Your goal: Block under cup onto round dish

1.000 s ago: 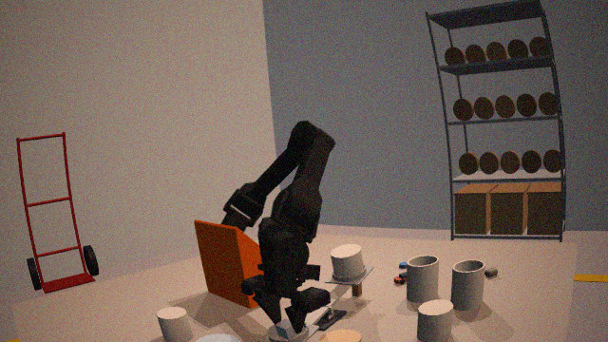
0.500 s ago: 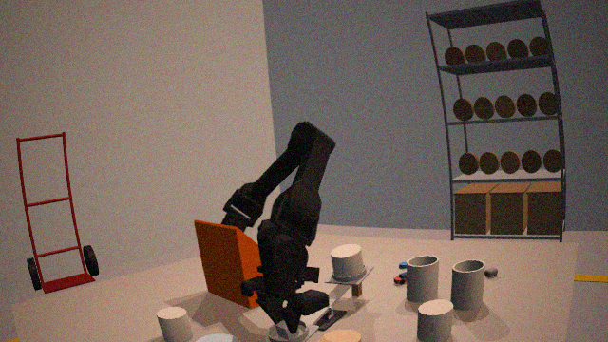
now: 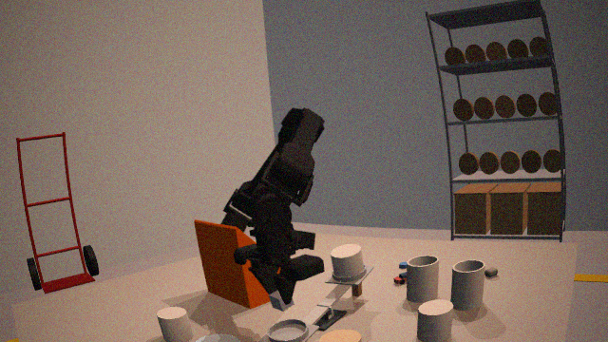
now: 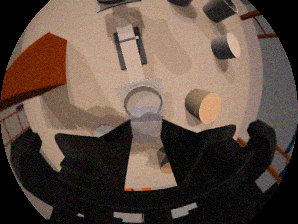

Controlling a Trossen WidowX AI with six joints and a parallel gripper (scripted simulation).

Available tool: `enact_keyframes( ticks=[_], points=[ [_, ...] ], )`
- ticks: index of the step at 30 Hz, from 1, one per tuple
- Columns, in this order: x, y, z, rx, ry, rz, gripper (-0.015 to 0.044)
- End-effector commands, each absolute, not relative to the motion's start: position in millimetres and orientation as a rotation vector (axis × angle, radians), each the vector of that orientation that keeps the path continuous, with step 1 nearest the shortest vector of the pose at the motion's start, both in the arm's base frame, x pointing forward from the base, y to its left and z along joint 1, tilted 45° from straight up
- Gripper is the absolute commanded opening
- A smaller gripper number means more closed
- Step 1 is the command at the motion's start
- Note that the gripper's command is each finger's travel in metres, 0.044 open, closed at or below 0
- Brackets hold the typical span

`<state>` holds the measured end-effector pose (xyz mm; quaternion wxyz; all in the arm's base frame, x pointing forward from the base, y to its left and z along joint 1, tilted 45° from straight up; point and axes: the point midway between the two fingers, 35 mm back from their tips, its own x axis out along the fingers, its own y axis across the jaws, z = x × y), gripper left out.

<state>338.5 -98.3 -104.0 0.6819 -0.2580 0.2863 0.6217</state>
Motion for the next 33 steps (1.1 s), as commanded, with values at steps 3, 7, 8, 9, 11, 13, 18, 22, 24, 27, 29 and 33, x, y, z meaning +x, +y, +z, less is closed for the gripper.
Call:
enact_keyframes(
  ticks=[3, 7, 8, 9, 11, 13, 18, 22, 24, 27, 29, 33],
  points=[
    [337, -114, -85, -0.595, 0.637, 1.395, 0.0000],
    [329, -119, -97, -0.591, 0.644, 1.390, 0.0000],
    [324, -122, -104, -0.590, 0.647, 1.388, 0.0000],
    [318, -125, -112, -0.588, 0.651, 1.386, 0.0000],
    [305, -131, -128, -0.584, 0.658, 1.382, 0.0000],
    [293, -136, -140, -0.583, 0.661, 1.381, 0.0000],
    [255, -144, -178, -0.594, 0.655, 1.388, 0.0000],
    [227, -146, -200, -0.598, 0.646, 1.394, 0.0000],
    [226, -146, -201, -0.598, 0.646, 1.394, 0.0000],
    [226, -145, -202, -0.598, 0.646, 1.394, 0.0000],
    [227, -141, -206, -0.598, 0.646, 1.394, 0.0000],
    [229, -125, -223, -0.598, 0.645, 1.394, 0.0000]
  ],
)
